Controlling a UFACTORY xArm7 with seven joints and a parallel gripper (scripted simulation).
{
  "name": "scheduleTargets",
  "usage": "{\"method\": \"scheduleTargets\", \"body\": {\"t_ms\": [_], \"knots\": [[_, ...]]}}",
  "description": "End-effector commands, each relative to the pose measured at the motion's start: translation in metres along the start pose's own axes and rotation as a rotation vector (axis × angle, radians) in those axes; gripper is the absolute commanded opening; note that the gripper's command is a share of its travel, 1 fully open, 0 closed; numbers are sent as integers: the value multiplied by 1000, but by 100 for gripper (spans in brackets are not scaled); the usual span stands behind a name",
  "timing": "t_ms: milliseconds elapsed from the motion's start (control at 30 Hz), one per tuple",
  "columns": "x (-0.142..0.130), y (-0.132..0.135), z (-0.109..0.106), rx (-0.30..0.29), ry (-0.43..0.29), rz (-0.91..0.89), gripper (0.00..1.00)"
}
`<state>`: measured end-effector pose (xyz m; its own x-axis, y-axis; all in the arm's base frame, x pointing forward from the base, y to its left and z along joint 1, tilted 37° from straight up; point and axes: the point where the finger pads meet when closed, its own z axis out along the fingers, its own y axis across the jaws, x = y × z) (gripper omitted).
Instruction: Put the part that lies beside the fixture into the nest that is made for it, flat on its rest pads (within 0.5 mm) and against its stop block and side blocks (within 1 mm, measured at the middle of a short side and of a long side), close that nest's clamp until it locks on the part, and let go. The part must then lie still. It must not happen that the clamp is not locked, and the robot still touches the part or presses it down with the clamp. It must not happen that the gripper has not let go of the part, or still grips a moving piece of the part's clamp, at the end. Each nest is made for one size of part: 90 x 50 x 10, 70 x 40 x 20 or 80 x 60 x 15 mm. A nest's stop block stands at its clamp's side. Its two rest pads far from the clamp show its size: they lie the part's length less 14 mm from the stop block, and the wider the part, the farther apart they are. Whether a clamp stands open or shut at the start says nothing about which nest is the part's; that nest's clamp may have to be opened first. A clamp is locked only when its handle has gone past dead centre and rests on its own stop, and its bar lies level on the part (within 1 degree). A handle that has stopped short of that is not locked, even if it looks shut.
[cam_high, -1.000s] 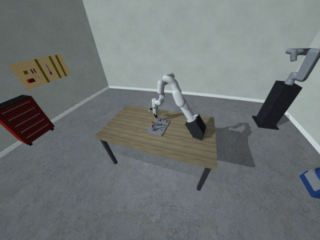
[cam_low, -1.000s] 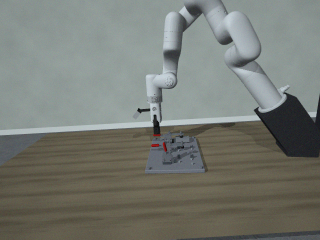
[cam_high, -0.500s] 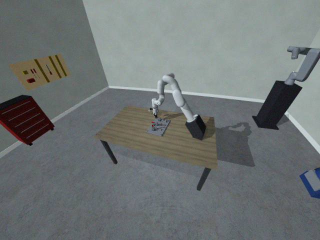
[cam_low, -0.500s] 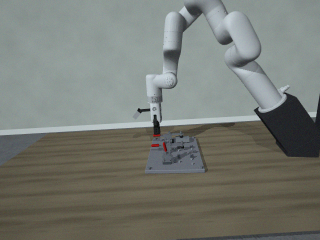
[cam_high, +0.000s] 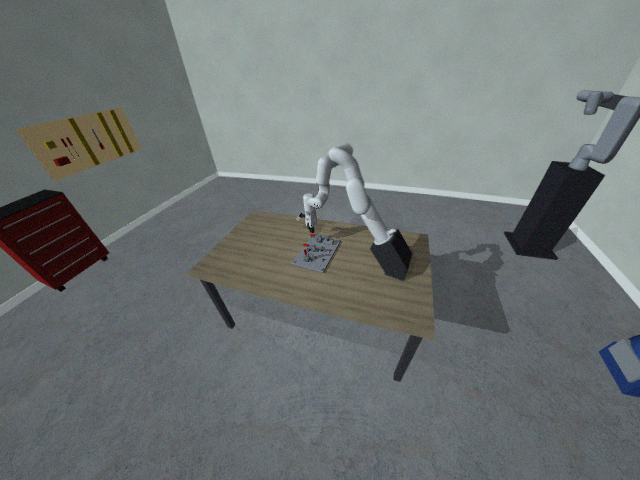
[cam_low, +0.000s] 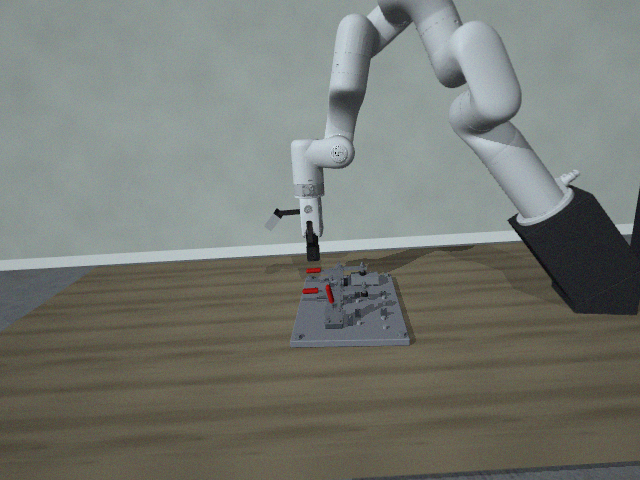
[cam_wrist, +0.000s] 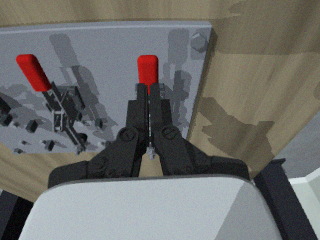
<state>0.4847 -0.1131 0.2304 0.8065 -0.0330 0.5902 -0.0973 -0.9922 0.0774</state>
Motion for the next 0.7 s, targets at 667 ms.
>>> {"method": "scheduleTargets", "body": {"t_ms": [667], "knots": [[1,0,-49,-1,3,1,0]]}}
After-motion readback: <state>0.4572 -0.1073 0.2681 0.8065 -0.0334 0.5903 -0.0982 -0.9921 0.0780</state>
